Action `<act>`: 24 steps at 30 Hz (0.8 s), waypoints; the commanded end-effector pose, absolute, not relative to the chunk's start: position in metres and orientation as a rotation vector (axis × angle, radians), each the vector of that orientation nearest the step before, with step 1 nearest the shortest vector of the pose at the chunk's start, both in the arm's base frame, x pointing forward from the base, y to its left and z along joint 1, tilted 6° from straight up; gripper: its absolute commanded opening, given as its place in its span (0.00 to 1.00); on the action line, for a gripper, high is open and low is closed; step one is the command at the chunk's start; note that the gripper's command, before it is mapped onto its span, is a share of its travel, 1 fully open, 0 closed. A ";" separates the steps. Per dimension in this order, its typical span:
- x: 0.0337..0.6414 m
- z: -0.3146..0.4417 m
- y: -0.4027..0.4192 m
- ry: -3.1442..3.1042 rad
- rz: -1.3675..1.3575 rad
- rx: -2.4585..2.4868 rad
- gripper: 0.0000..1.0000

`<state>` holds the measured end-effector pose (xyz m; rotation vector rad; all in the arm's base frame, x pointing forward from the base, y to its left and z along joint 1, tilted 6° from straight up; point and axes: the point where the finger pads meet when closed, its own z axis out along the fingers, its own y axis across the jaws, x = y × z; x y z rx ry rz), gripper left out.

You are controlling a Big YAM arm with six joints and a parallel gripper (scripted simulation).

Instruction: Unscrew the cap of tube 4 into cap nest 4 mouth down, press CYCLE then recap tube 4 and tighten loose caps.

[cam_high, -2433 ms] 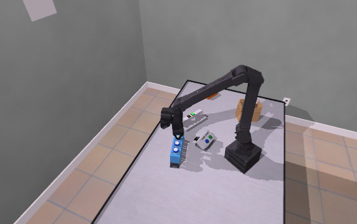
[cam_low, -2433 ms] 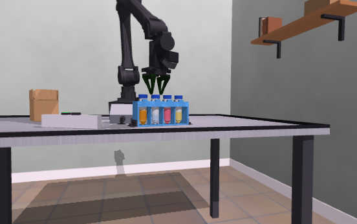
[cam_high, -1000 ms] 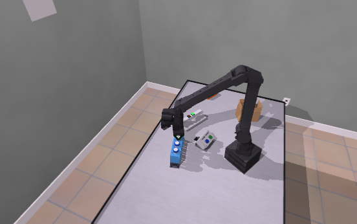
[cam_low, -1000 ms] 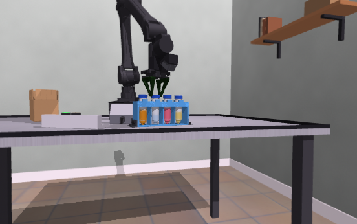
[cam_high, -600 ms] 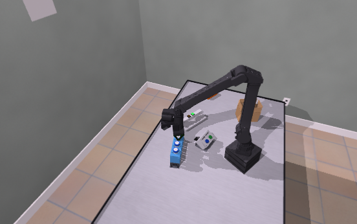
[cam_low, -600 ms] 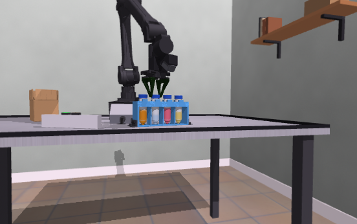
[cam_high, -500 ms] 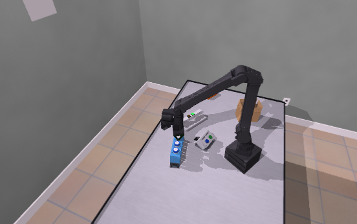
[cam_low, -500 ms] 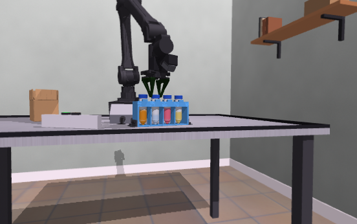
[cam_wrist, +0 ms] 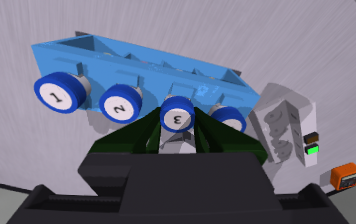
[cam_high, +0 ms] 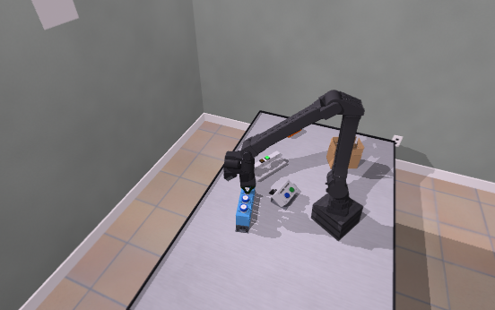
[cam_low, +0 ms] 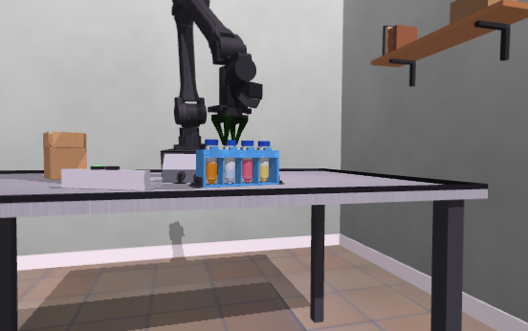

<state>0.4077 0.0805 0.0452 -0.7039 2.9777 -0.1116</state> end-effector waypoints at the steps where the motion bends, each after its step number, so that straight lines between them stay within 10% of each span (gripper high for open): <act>1: 0.418 0.053 0.082 2.951 -0.107 -0.701 0.00; 24: 0.409 0.038 0.075 3.038 -0.091 -0.343 0.00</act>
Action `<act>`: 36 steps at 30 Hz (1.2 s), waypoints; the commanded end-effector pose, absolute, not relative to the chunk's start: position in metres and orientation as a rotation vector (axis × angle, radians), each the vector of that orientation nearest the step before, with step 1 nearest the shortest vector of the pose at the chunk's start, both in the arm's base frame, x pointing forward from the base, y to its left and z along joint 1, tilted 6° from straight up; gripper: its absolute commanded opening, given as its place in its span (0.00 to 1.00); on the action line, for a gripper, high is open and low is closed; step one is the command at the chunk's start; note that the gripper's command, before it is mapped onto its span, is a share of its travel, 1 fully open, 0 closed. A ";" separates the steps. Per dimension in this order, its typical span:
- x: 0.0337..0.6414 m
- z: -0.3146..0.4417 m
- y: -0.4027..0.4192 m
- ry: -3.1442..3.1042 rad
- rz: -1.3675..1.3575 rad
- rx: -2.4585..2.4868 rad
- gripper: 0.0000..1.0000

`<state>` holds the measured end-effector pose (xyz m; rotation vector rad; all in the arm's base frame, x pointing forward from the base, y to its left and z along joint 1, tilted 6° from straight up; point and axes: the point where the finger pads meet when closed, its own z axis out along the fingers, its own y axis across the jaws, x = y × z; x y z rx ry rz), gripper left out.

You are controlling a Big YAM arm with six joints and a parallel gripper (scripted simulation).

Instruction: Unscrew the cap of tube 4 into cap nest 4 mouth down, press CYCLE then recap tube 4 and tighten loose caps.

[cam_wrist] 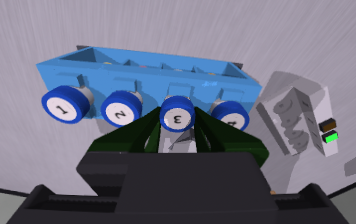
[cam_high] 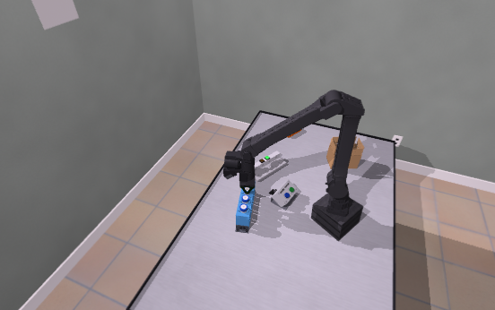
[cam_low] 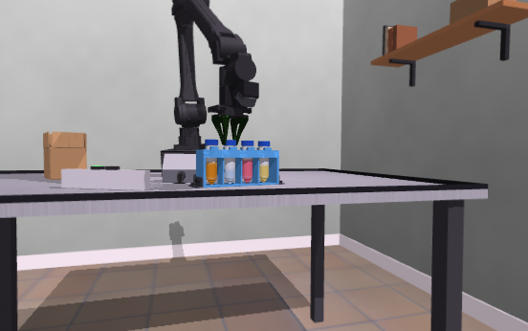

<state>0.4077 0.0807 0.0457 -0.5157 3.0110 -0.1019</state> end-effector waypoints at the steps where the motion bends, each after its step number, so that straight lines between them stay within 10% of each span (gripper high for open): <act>1: 0.409 0.038 0.075 3.041 -0.089 -0.313 0.00; 36: 0.409 0.038 0.075 3.050 -0.073 0.067 0.00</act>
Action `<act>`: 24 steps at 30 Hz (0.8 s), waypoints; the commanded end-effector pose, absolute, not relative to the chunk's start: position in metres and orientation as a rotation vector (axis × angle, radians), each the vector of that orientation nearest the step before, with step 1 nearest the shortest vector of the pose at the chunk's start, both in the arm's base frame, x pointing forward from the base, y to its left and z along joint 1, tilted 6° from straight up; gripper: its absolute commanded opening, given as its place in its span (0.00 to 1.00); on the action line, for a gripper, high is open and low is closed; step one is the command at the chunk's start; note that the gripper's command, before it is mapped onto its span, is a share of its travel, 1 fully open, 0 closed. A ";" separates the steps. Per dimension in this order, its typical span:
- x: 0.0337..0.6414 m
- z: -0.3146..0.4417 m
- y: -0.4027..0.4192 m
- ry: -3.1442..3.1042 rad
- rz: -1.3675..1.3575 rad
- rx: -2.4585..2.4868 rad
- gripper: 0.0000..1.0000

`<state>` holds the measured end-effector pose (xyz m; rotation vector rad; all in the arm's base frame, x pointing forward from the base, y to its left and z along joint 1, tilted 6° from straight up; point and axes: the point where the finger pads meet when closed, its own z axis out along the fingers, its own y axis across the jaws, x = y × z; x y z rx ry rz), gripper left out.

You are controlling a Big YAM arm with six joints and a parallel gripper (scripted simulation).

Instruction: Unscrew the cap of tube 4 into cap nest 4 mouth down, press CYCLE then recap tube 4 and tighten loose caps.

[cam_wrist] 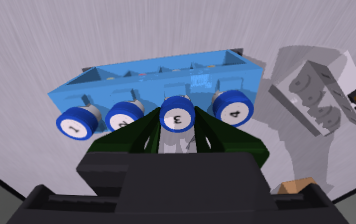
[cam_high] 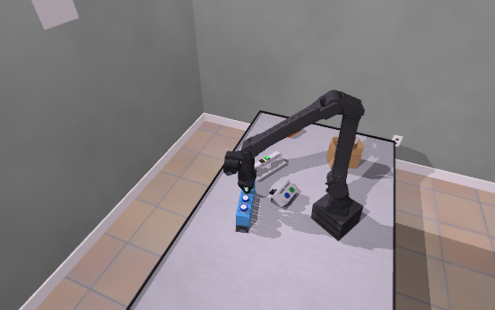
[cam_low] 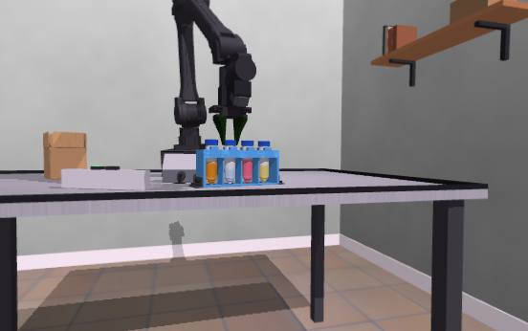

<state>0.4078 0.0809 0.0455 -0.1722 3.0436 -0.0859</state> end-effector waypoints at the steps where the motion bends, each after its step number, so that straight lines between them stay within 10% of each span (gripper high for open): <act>1: 0.409 0.038 0.075 3.050 -0.073 0.067 0.00; 17: 0.409 0.038 0.075 3.050 -0.073 0.067 0.00; 18: 0.409 0.038 0.075 3.050 -0.073 0.067 0.49; 24: 0.418 0.053 0.082 3.020 -0.064 0.033 0.49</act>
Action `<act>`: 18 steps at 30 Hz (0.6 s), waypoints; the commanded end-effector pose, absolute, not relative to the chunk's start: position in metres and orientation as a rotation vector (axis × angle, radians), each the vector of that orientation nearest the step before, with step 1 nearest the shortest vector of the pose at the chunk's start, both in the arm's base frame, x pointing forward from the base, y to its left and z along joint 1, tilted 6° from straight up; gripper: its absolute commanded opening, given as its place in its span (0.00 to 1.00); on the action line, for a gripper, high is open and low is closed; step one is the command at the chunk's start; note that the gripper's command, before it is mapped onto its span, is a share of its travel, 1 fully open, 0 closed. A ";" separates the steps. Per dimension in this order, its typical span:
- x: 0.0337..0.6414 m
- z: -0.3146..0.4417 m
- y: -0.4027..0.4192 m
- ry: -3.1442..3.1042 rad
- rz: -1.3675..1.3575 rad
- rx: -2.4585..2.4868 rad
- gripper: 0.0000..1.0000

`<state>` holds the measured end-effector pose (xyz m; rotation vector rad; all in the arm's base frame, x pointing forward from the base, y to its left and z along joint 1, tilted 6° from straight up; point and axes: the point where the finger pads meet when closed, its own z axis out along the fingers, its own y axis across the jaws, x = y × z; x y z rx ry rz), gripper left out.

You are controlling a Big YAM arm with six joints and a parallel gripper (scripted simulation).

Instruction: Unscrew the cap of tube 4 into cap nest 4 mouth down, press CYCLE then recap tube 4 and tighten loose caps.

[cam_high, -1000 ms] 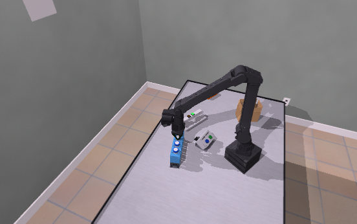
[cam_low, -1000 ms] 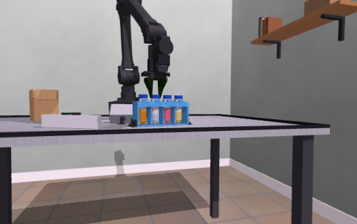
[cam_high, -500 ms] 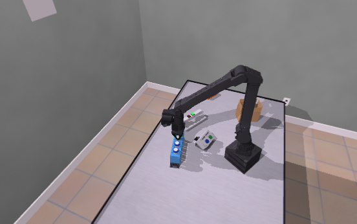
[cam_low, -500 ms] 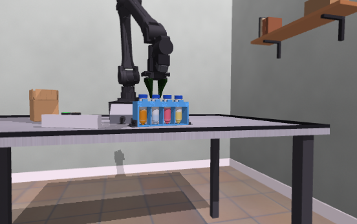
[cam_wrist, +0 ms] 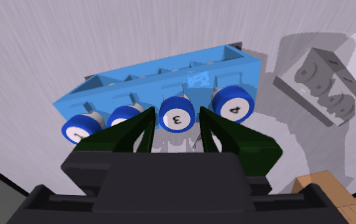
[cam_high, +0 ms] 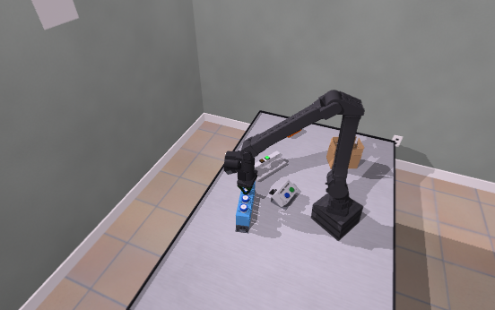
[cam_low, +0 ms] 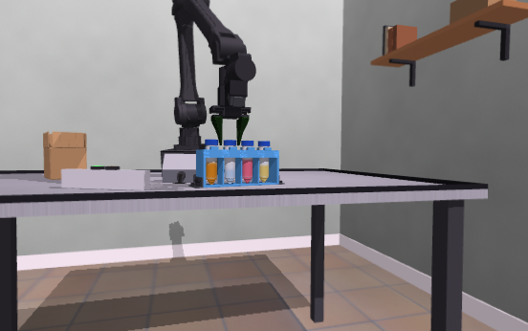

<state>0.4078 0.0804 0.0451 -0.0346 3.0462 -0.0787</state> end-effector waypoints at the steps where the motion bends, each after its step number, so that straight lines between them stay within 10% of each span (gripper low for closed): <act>1: 0.418 0.053 0.082 3.020 -0.064 0.033 0.49; 18: 0.424 0.097 0.089 2.988 -0.049 0.040 0.49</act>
